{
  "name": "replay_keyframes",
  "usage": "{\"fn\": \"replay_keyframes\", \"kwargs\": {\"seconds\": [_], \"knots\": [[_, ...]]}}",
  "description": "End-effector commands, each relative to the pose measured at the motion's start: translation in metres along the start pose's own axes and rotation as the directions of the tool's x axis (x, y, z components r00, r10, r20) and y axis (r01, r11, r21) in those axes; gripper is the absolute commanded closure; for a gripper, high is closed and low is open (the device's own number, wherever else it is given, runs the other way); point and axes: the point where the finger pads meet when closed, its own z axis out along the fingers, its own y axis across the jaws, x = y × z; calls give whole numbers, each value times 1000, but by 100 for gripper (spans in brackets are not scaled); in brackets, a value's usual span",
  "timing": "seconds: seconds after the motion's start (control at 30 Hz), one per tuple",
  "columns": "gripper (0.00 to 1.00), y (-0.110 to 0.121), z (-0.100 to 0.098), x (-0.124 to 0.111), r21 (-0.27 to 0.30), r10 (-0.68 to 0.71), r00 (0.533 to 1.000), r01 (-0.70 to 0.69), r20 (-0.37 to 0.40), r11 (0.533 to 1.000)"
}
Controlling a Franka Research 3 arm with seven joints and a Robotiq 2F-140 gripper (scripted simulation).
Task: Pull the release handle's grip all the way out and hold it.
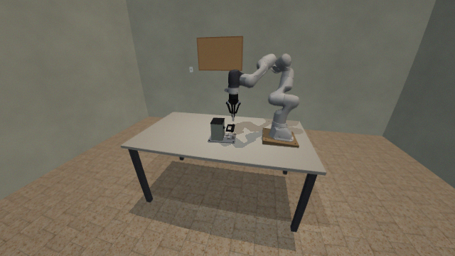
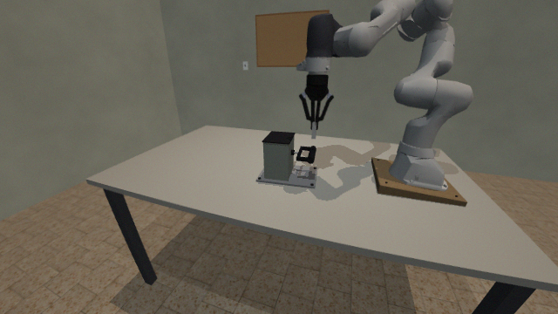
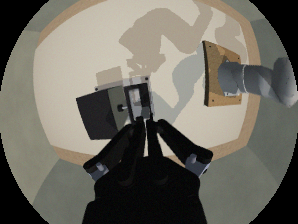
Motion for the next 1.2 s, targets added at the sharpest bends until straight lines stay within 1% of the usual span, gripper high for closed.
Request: {"fn": "replay_keyframes", "kwargs": {"seconds": [0.0, 0.13, 0.17, 1.17], "knots": [[100, -2, 0, 1, 3, 2, 1000, -2, 0, 1000], [100, -2, 0, 1, 3, 2, 1000, -2, 0, 1000], [67, -2, 0, 1, 3, 2, 1000, -2, 0, 1000], [67, -2, 0, 1, 3, 2, 1000, -2, 0, 1000]]}}
